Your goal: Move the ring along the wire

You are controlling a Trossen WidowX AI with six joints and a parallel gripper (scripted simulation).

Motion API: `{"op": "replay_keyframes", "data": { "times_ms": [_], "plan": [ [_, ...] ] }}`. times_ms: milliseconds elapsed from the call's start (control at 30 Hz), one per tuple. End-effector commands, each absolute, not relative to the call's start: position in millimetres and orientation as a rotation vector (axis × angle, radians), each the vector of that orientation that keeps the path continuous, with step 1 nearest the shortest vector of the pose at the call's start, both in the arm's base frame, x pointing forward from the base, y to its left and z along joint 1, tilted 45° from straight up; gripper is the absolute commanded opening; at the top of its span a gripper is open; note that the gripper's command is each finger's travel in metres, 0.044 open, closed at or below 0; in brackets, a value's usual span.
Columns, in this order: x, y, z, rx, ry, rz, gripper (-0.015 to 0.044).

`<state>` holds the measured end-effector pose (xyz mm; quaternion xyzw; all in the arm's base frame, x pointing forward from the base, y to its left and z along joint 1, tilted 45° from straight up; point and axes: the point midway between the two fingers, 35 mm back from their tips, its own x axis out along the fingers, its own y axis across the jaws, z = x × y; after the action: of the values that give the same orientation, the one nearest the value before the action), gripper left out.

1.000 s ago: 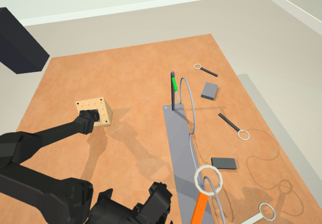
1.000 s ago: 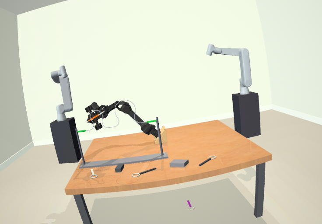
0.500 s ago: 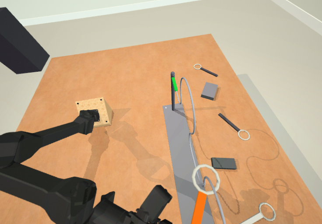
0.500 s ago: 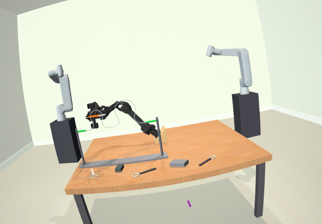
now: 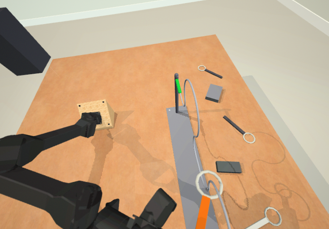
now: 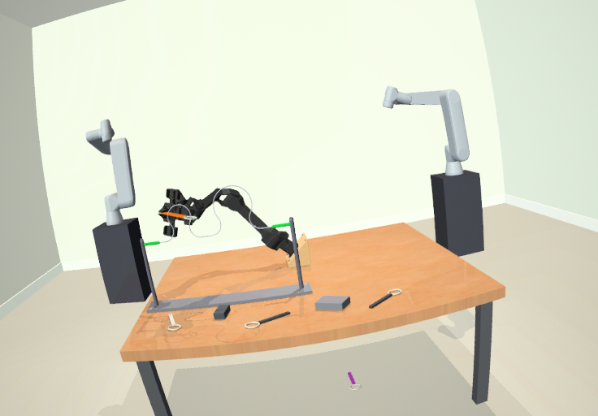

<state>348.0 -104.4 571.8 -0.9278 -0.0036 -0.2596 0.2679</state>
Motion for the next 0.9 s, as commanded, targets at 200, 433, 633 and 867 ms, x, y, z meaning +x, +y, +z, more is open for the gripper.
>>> {"op": "replay_keyframes", "data": {
  "times_ms": [200,433,633,867],
  "plan": [
    [350,-104,571,-2.605,-0.049,-0.721,-0.0150],
    [350,-111,569,-2.595,-0.049,-0.720,-0.0150],
    [351,-123,563,-2.532,-0.028,-0.706,-0.0150],
    [352,-139,552,-2.424,0.007,-0.679,-0.0150]
  ]
}}
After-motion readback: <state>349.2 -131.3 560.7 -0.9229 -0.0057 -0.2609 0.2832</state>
